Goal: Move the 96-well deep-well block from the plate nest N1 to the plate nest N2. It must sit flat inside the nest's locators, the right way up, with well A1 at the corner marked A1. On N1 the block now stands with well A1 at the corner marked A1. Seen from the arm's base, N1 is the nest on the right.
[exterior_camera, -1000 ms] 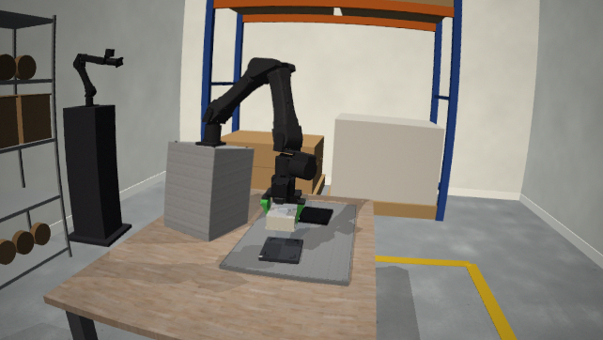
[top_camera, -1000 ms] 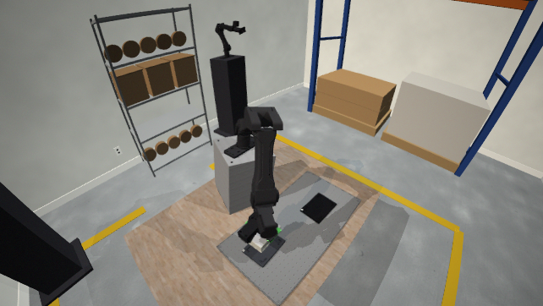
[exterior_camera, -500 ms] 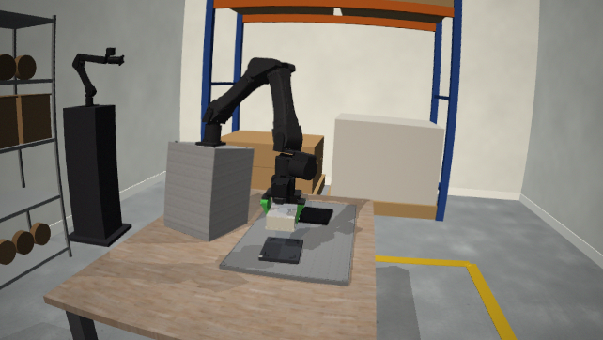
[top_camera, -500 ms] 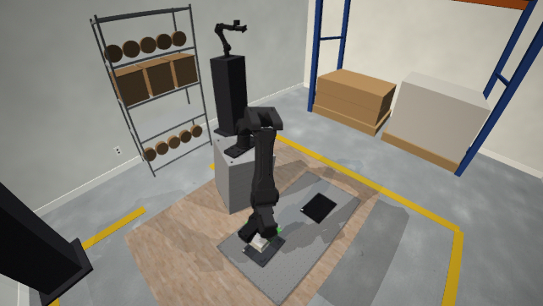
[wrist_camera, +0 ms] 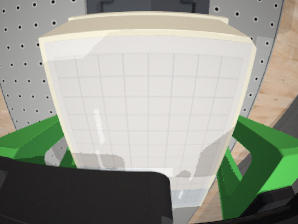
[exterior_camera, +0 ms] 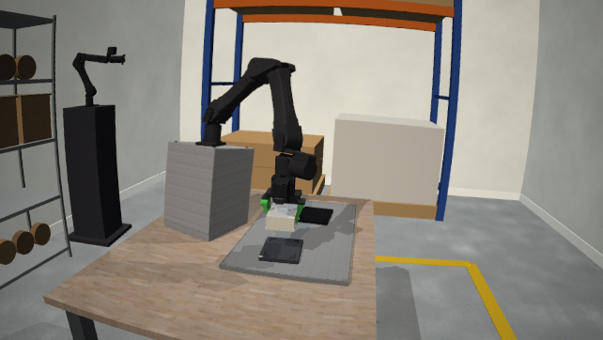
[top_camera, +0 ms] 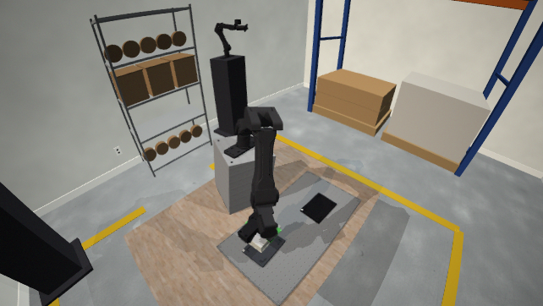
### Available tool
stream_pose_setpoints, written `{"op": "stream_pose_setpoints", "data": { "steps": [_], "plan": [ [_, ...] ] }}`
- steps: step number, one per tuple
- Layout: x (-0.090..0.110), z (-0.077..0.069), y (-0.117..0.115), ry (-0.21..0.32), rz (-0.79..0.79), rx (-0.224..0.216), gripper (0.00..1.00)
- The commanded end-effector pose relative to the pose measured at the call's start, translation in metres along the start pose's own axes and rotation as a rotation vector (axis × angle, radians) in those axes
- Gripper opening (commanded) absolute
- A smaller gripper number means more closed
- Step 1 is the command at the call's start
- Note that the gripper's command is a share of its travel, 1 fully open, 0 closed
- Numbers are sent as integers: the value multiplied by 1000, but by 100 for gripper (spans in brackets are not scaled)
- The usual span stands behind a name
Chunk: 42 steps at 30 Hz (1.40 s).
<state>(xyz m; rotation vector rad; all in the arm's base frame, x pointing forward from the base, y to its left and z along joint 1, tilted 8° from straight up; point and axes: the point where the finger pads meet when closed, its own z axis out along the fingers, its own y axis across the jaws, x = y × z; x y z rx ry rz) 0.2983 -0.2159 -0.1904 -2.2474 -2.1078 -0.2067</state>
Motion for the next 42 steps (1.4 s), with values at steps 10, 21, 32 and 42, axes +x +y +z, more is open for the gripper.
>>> {"op": "stream_pose_setpoints", "data": {
  "steps": [10, 21, 32, 42],
  "plan": [
    [-3, -6, 4, -11, 0, -11, 0],
    [7, -6, 6, -10, 100, -11, 0],
    [43, -5, 15, -8, 118, -11, 0],
    [69, -5, 21, -8, 118, -12, 0]
  ]
}}
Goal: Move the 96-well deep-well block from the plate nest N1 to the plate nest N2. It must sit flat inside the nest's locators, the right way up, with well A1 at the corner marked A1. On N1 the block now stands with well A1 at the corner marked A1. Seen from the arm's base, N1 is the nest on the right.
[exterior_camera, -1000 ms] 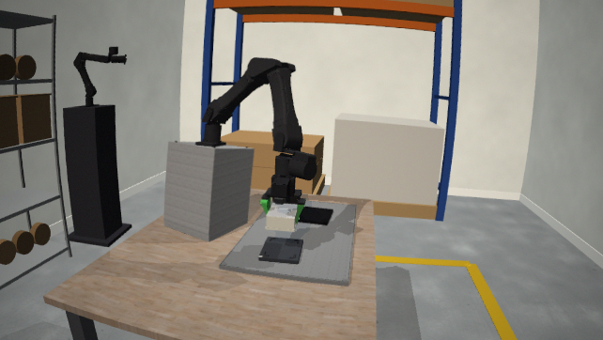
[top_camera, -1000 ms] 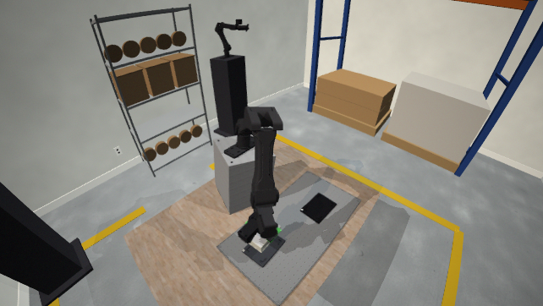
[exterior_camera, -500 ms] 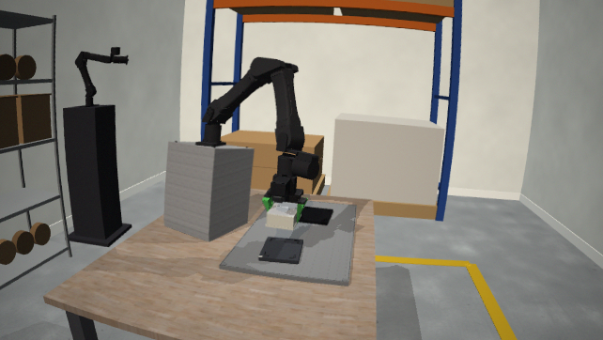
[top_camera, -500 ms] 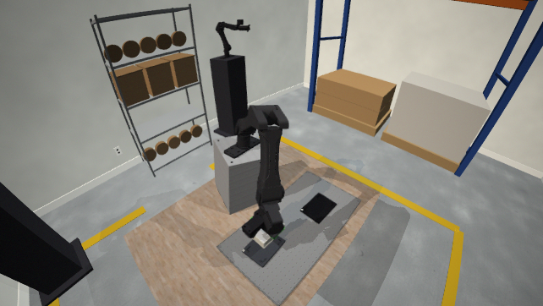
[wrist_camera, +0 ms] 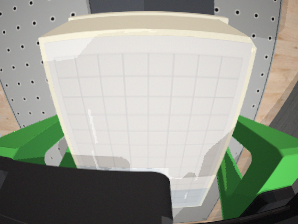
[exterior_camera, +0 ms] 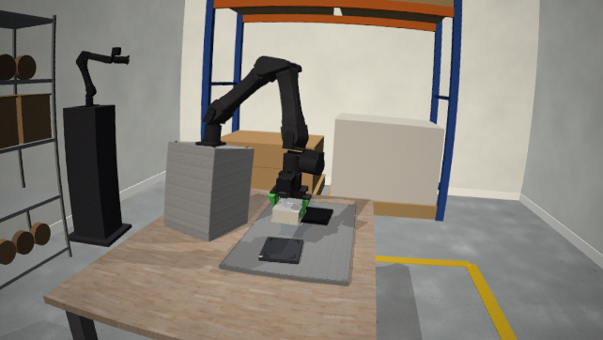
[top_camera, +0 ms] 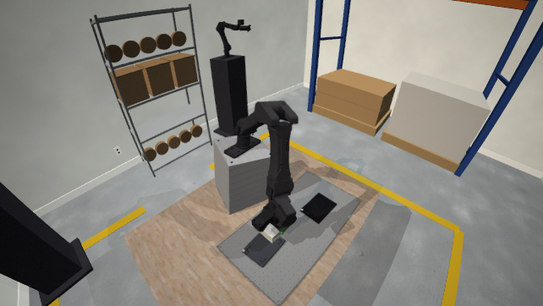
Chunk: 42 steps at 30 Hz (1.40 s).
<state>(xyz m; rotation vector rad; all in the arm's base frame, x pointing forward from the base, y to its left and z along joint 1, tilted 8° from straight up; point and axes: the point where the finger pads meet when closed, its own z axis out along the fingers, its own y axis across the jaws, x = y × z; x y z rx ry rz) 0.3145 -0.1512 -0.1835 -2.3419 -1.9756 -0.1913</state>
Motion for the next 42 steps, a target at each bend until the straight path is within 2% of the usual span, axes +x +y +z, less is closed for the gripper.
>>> {"op": "stream_pose_setpoints", "data": {
  "steps": [1, 42],
  "plan": [
    [7, -8, 9, -9, 12, -25, 0],
    [131, -7, 26, -6, 12, -25, 0]
  ]
}}
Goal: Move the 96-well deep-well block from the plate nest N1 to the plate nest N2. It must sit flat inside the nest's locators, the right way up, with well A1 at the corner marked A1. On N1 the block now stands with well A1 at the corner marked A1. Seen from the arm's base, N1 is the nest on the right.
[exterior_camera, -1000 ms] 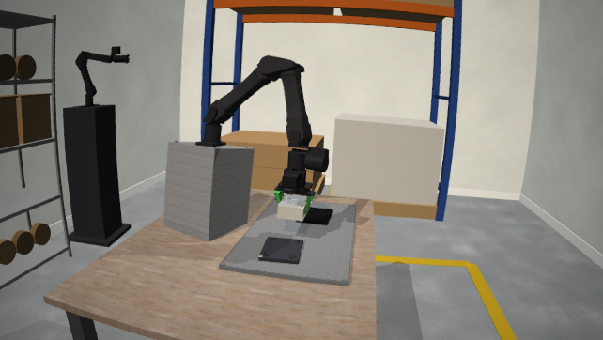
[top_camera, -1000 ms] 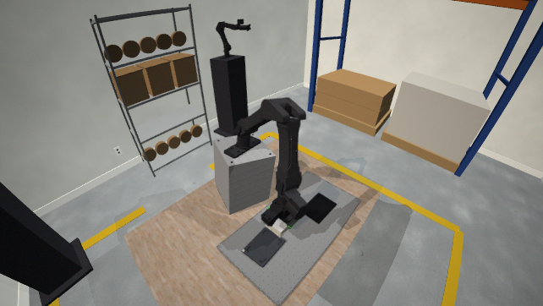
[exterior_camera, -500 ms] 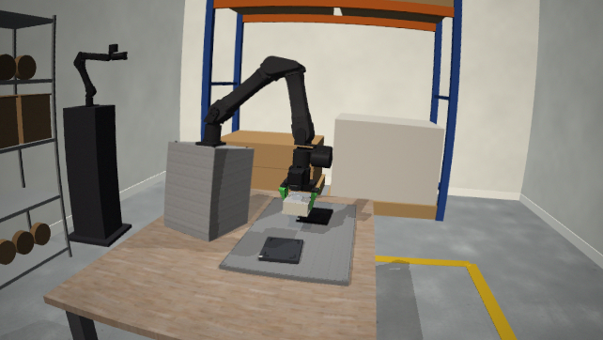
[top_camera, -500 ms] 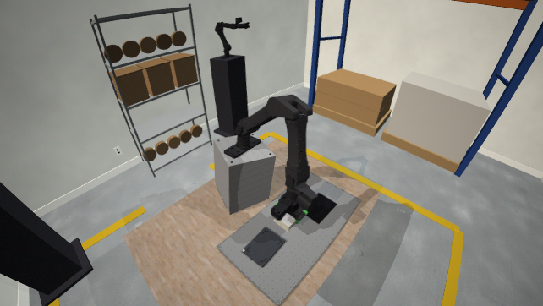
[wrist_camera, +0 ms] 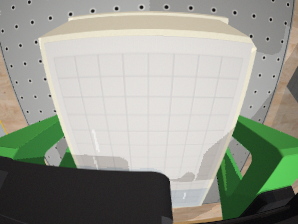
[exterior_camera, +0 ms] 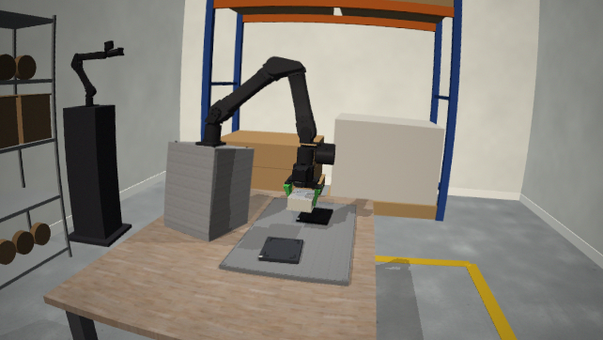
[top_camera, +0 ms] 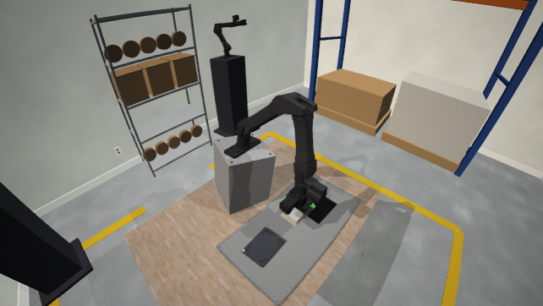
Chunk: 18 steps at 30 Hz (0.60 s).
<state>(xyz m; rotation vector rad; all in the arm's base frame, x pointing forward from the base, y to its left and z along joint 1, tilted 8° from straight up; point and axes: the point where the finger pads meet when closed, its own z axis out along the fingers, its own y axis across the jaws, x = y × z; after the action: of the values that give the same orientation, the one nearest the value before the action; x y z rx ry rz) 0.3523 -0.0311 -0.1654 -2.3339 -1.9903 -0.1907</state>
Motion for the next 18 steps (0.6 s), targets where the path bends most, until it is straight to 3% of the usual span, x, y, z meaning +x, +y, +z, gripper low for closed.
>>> {"op": "stream_pose_setpoints", "data": {
  "steps": [1, 18],
  "plan": [
    [8, -7, 10, -3, 23, -23, 0],
    [58, -7, 17, -2, 23, -23, 0]
  ]
}}
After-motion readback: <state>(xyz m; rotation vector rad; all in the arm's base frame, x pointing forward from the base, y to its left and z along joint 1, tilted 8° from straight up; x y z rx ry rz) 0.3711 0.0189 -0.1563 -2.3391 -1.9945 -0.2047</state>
